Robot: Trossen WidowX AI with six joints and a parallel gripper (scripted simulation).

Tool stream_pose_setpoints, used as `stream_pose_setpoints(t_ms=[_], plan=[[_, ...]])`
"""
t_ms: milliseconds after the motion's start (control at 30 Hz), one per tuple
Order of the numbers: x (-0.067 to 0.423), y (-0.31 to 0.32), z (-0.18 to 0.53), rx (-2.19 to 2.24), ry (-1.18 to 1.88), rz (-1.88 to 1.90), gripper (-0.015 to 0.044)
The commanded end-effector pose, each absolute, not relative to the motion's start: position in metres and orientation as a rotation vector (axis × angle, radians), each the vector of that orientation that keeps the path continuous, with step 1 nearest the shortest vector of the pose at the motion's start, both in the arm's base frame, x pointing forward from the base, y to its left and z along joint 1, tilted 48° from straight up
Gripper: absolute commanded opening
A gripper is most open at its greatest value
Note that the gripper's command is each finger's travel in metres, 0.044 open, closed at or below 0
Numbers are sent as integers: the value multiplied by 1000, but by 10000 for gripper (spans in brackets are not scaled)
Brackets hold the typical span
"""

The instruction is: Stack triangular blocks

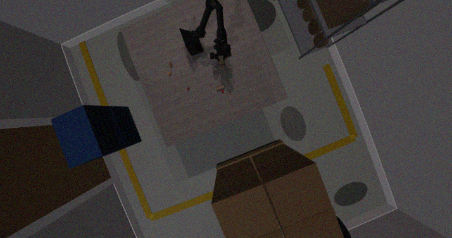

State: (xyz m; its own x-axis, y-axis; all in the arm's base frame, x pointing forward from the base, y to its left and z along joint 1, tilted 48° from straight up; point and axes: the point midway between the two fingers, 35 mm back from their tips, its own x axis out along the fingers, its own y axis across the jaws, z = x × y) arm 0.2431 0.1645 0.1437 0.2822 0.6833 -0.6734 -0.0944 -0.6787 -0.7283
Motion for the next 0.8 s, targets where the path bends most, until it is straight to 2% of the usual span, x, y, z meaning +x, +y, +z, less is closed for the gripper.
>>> stream_pose_setpoints(t_ms=[0,767], plan=[[245,166,141,-1877,-519,1459,0],[246,167,139,-1872,-514,1456,0]])
